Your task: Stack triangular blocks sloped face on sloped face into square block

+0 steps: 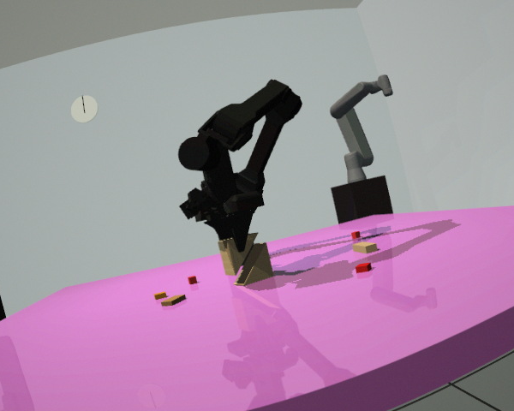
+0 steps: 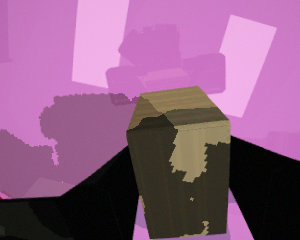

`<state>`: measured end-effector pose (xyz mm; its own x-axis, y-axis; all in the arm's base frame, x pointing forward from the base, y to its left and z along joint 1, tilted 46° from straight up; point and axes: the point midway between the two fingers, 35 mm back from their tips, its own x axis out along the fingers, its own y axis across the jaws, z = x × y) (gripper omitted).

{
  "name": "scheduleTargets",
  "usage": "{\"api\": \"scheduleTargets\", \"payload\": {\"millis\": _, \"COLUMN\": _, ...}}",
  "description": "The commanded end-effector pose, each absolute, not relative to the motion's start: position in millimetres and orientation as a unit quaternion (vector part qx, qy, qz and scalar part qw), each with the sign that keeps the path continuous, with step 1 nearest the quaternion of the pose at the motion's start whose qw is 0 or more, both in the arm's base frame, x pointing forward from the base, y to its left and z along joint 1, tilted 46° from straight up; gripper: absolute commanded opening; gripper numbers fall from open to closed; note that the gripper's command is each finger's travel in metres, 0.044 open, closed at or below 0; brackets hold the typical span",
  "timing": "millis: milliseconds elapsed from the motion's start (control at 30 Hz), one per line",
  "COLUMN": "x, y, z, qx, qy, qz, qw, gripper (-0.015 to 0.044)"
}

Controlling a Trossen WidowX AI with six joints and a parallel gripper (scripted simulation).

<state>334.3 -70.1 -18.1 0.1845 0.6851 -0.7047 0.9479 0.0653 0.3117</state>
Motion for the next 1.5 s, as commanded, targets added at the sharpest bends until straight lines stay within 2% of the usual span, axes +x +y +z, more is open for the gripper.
{"api": "scheduleTargets", "payload": {"millis": 0, "x": 335, "y": -71, "z": -17, "qx": 0.666, "qy": 0.613, "qz": -0.168, "qw": 0.39, "gripper": 0.0}}
{"api": "scheduleTargets", "payload": {"millis": 1467, "x": 337, "y": -50, "z": -26, "qx": 0.667, "qy": 0.613, "qz": -0.167, "qw": 0.39, "gripper": 0.0}}
